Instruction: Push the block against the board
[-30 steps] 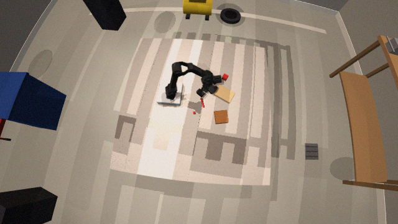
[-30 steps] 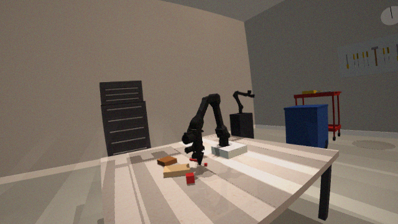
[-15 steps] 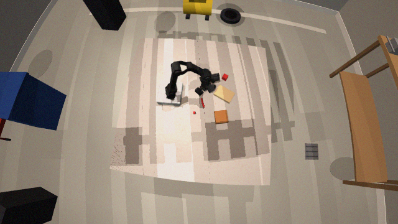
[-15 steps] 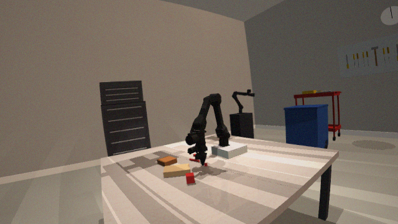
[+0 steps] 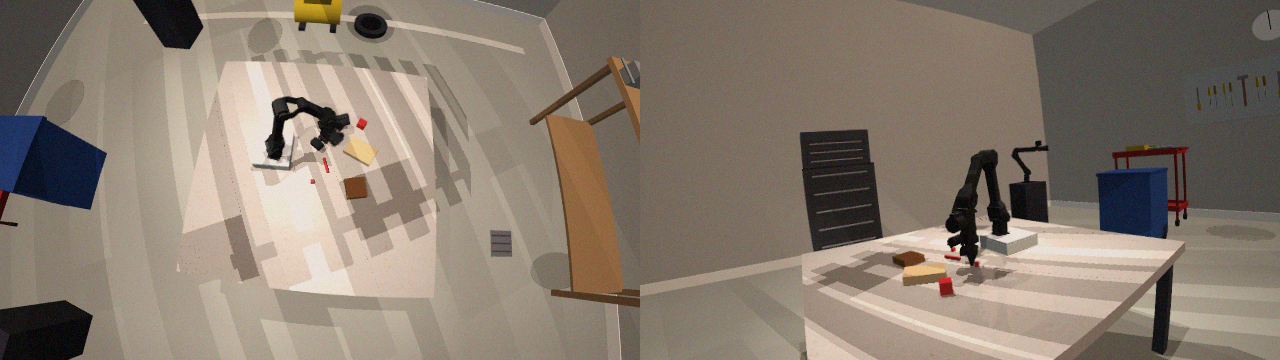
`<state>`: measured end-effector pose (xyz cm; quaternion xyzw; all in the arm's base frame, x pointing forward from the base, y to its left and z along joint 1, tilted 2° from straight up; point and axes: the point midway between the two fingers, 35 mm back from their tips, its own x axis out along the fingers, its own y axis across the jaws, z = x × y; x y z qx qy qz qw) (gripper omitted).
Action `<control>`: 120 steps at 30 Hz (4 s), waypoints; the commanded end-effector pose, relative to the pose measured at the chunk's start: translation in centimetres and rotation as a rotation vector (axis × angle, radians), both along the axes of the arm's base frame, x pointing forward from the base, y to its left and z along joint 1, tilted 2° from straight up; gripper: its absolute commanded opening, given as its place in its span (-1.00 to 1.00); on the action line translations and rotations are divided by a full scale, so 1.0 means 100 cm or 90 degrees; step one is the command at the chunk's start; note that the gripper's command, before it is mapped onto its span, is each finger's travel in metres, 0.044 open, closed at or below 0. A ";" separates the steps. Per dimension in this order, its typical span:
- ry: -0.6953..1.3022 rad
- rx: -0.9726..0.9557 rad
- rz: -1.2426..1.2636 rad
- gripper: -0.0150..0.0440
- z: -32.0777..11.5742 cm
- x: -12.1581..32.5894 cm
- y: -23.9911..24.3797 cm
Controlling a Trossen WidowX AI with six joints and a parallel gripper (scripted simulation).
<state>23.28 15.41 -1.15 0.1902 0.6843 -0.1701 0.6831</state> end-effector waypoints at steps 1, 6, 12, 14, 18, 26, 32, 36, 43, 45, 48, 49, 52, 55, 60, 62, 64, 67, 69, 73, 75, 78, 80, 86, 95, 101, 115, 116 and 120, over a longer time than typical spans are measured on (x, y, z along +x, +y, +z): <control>-0.001 0.005 -0.001 -0.49 0.001 -0.006 0.004; -0.001 0.005 -0.001 -0.49 0.001 -0.013 0.008; -0.001 0.006 -0.001 -0.49 0.001 -0.020 0.012; -0.001 0.006 -0.001 -0.49 0.001 -0.023 0.013; 0.000 0.006 -0.001 -0.49 0.001 -0.028 0.015; 0.000 0.006 -0.001 -0.49 0.001 -0.039 0.020; 0.001 0.006 -0.001 -0.49 0.001 -0.043 0.021; 0.001 0.006 -0.001 -0.49 0.001 -0.043 0.021; 0.001 0.006 -0.001 -0.49 0.001 -0.043 0.021; 0.001 0.006 -0.001 -0.49 0.001 -0.043 0.021; 0.001 0.006 -0.001 -0.49 0.001 -0.043 0.021; 0.001 0.006 -0.001 -0.49 0.001 -0.043 0.021; 0.001 0.006 -0.001 -0.49 0.001 -0.043 0.021; 0.001 0.006 -0.001 -0.49 0.001 -0.043 0.021; 0.001 0.006 -0.001 -0.49 0.001 -0.043 0.021; 0.001 0.006 -0.001 -0.49 0.001 -0.043 0.021; 0.001 0.006 -0.001 -0.49 0.001 -0.043 0.021; 0.001 0.006 -0.001 -0.49 0.001 -0.043 0.021; 0.001 0.006 -0.001 -0.49 0.001 -0.043 0.021; 0.001 0.006 -0.001 -0.49 0.001 -0.043 0.021; 0.001 0.006 -0.001 -0.49 0.001 -0.043 0.021; 0.000 0.006 -0.001 -0.49 0.001 -0.041 0.020; 0.000 0.006 -0.001 -0.49 0.001 -0.039 0.019; 0.000 0.006 -0.001 -0.49 0.001 -0.030 0.014; -0.001 0.006 -0.001 -0.49 0.001 -0.018 0.007; -0.001 0.005 -0.001 -0.49 0.001 -0.010 0.002; -0.001 0.005 -0.001 -0.49 0.056 -0.008 -0.001; -0.001 0.005 -0.001 -0.49 0.056 -0.008 -0.001; -0.008 0.005 -0.032 -0.49 0.055 0.015 -0.007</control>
